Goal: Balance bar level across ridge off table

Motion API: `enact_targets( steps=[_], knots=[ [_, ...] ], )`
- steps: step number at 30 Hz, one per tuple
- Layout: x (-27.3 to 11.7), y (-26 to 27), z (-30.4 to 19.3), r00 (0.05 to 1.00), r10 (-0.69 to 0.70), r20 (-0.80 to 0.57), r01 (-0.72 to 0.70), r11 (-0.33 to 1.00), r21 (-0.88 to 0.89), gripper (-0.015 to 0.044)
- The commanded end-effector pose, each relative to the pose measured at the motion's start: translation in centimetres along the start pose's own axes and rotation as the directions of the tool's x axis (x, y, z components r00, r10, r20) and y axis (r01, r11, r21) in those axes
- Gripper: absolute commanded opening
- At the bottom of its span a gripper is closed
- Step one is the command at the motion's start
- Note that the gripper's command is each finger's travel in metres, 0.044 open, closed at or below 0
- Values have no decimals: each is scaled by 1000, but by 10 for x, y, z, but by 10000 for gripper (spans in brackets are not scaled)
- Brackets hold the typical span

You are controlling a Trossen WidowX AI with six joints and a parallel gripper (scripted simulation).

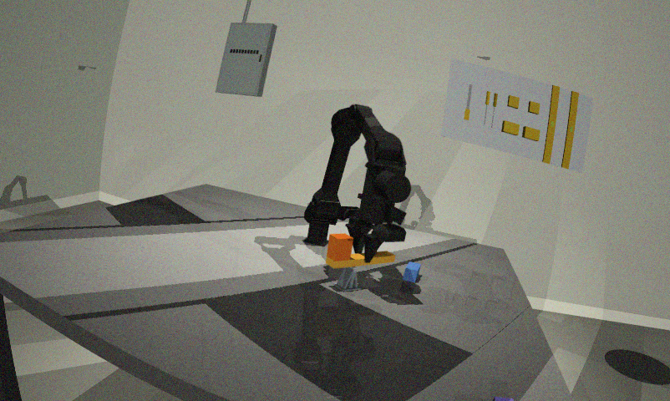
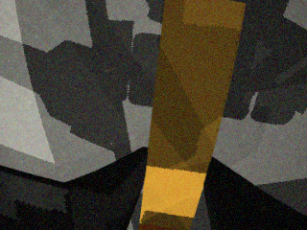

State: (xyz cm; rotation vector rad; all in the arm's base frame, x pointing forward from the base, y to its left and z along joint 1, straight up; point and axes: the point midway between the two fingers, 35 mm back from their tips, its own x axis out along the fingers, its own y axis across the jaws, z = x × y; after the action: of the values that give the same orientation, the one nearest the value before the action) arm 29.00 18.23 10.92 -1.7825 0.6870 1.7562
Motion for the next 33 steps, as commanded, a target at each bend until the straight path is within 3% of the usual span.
enact_targets(
  steps=[1,33],
  knots=[
    [0,-1,0,1000,-3,-2,3,1000,-3,0],
    [3,-1,-1,1000,-3,-2,3,1000,-3,0]
  ],
)
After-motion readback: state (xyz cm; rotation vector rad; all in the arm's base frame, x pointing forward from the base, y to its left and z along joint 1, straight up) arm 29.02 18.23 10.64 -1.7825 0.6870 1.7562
